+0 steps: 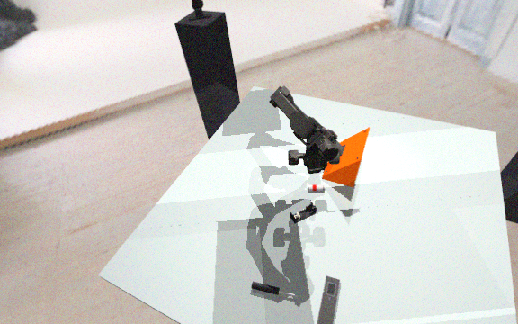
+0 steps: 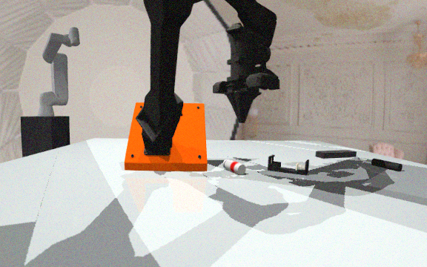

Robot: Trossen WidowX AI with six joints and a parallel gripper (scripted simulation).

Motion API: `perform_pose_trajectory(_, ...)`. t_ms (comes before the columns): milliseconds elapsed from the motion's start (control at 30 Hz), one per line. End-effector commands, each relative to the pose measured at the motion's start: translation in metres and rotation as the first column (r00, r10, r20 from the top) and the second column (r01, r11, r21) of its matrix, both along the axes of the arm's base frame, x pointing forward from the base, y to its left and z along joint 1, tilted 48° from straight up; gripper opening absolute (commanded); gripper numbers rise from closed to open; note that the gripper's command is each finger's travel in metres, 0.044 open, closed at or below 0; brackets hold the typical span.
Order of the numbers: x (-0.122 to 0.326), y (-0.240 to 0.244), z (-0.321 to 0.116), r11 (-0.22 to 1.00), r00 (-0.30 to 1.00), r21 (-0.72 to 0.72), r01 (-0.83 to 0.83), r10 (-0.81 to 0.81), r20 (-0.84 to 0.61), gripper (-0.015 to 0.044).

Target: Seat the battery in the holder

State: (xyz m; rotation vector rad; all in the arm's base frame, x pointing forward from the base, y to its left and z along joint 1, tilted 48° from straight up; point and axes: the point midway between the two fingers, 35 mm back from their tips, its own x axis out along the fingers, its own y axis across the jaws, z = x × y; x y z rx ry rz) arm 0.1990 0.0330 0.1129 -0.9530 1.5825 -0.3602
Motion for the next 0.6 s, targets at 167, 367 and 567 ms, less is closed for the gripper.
perform_pose_trajectory(167, -0.001, -0.008, -0.017, 0.962, 0.915, 0.035, -0.272, 0.269, -0.3, 0.0157)
perform_pose_trajectory(367, -0.003, -0.02, -0.039, 0.803, 0.565, 0.197, -0.563, 0.548, -0.617, 0.0247)
perform_pose_trajectory(567, -0.008, -0.033, -0.059, 0.582, 0.079, 0.433, -0.689, 0.653, -0.753, 0.0247)
